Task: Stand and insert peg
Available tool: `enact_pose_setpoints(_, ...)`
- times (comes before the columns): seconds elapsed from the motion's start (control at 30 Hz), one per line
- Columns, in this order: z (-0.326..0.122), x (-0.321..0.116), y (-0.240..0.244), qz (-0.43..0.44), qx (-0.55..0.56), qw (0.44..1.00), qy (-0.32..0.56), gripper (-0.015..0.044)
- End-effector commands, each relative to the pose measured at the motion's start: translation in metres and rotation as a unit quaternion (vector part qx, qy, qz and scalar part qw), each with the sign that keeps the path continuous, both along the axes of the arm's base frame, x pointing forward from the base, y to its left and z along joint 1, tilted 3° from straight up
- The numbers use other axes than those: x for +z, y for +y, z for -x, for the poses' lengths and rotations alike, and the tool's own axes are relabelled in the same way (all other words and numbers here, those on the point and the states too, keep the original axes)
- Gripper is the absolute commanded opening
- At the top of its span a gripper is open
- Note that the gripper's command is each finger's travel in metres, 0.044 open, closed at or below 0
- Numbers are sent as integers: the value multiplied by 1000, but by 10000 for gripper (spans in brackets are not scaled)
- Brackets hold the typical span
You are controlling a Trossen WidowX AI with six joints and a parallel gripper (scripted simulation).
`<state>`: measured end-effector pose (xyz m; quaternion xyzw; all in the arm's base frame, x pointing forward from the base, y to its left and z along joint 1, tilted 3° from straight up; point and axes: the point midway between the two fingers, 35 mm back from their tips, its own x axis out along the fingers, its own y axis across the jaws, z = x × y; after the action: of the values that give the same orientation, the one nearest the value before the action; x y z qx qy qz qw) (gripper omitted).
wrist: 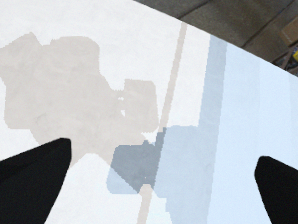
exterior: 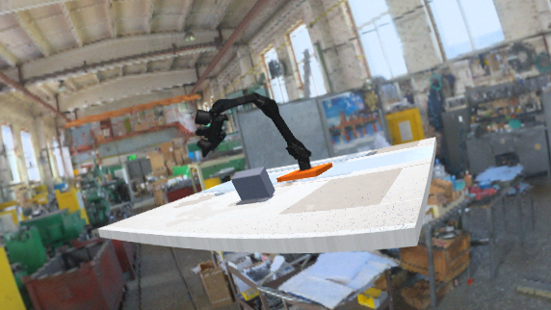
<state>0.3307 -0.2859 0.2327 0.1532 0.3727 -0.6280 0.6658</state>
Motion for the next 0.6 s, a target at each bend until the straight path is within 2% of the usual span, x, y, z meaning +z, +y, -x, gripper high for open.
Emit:
enact_pose_setpoints(0.0, 0, 0, 1, -1, 2, 1000, 2, 426)
enact_pose_setpoints(0.03, -1, -2, 2, -5, 9, 1000, 6, 440)
enact_pose_setpoints(0.57, -9, -47, 54, -111, 219, 959, 139, 440)
